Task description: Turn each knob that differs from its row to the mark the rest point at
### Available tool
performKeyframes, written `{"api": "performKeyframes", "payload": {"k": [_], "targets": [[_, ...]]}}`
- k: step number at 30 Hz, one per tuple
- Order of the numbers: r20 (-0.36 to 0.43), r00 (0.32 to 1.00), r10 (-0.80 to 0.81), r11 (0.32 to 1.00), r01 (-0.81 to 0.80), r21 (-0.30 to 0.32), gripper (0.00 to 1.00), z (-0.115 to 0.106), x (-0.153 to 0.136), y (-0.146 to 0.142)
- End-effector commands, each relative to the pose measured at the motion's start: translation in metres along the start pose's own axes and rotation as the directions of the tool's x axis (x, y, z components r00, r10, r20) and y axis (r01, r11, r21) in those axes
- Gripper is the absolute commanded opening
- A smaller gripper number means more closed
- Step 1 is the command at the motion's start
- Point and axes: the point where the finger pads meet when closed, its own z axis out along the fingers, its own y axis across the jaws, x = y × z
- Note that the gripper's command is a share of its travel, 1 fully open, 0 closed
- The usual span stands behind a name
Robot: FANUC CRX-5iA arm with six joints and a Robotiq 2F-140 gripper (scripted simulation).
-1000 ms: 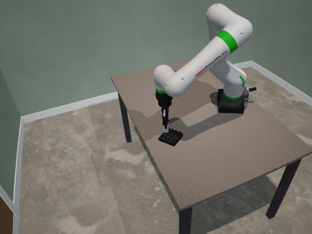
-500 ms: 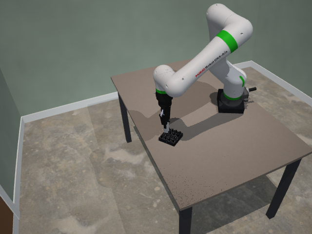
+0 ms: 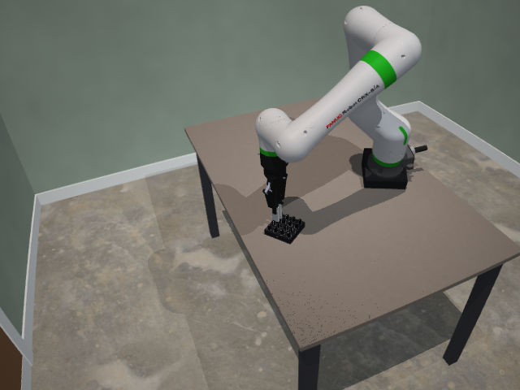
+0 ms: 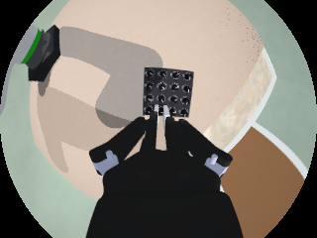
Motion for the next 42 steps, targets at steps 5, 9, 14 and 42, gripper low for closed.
{"api": "performKeyframes", "payload": {"k": [5,9,14,42], "targets": [[0.001,0.999,0.039,0.999,-0.039,0.0,0.05,-0.0002,-0.0001,0.0001],[0.001,0.999,0.044,0.999,-0.044,0.0,0.05,-0.0002,-0.0001,0.0001],[0.001,0.999,0.046,0.999,-0.046,0.0,0.05,-0.0002,-0.0001,0.0001],[0.001,0.999,0.046,0.999,-0.046,0.0,0.12,-0.0002,-0.0001,0.0001]]}}
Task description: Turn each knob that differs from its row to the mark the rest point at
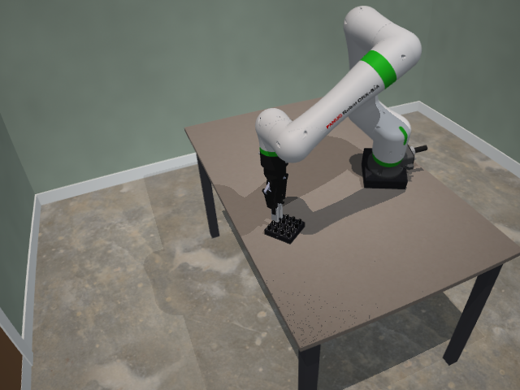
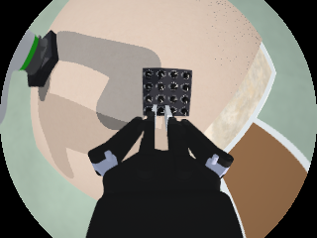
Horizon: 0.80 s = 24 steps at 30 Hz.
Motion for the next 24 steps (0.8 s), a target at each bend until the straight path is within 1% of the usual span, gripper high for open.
{"api": "performKeyframes", "payload": {"k": [1,10,19,21,24], "targets": [[0.0,1.0,0.0,1.0,0.0,0.0,0.12,0.0,0.0,0.0],[0.0,1.0,0.0,1.0,0.0,0.0,0.12,-0.003,0.0,0.0],[0.0,1.0,0.0,1.0,0.0,0.0,0.12,-0.025,0.0,0.0],[0.0,1.0,0.0,1.0,0.0,0.0,0.12,-0.025,0.0,0.0],[0.0,1.0,0.0,1.0,0.0,0.0,0.12,-0.032,0.0,0.0]]}}
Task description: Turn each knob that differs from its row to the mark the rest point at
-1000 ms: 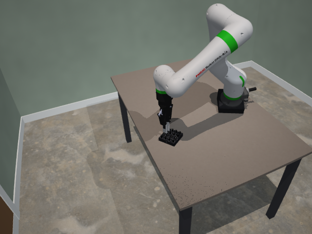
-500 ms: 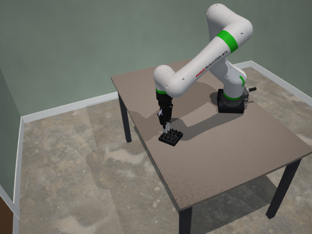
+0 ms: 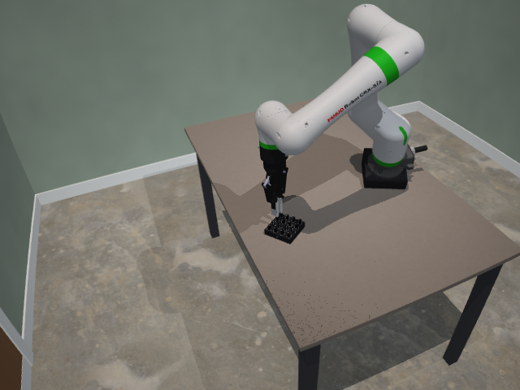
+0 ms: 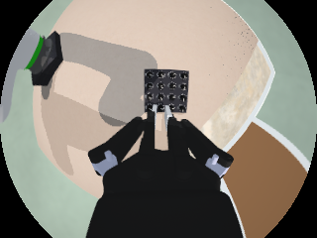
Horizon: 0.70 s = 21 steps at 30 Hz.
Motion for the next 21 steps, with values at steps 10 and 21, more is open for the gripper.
{"api": "performKeyframes", "payload": {"k": [10,21], "targets": [[0.0,1.0,0.0,1.0,0.0,0.0,0.12,-0.0128,-0.0001,0.0001],[0.0,1.0,-0.005,1.0,0.005,0.0,0.12,-0.0129,-0.0001,0.0001]]}}
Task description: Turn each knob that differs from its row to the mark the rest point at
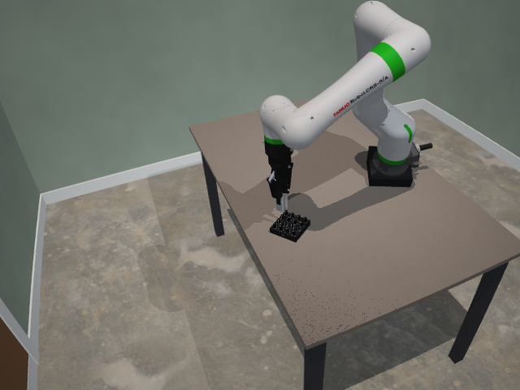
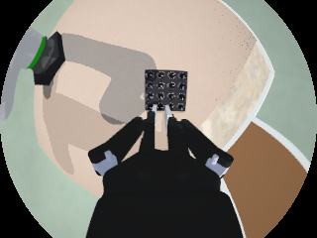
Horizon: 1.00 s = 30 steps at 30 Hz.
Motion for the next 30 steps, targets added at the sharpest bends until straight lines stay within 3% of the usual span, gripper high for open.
{"api": "performKeyframes", "payload": {"k": [1,10,15,25,27,28,30], "targets": [[0.0,1.0,-0.012,1.0,0.012,0.0,0.12,-0.0003,-0.0001,0.0001],[0.0,0.979,-0.202,0.979,0.202,0.0,0.12,-0.0016,-0.0001,0.0002],[0.0,0.933,-0.36,0.933,0.36,0.0,0.12,-0.0027,-0.0001,0.0002],[0.0,0.807,-0.591,0.807,0.591,0.0,0.12,-0.0046,0.0,0.0002],[0.0,0.807,-0.591,0.807,0.591,0.0,0.12,-0.0046,0.0,0.0002],[0.0,0.758,-0.652,0.758,0.652,0.0,0.12,-0.0051,0.0,0.0002],[0.0,0.729,-0.685,0.729,0.685,0.0,0.12,-0.0054,0.0,0.0003]]}}
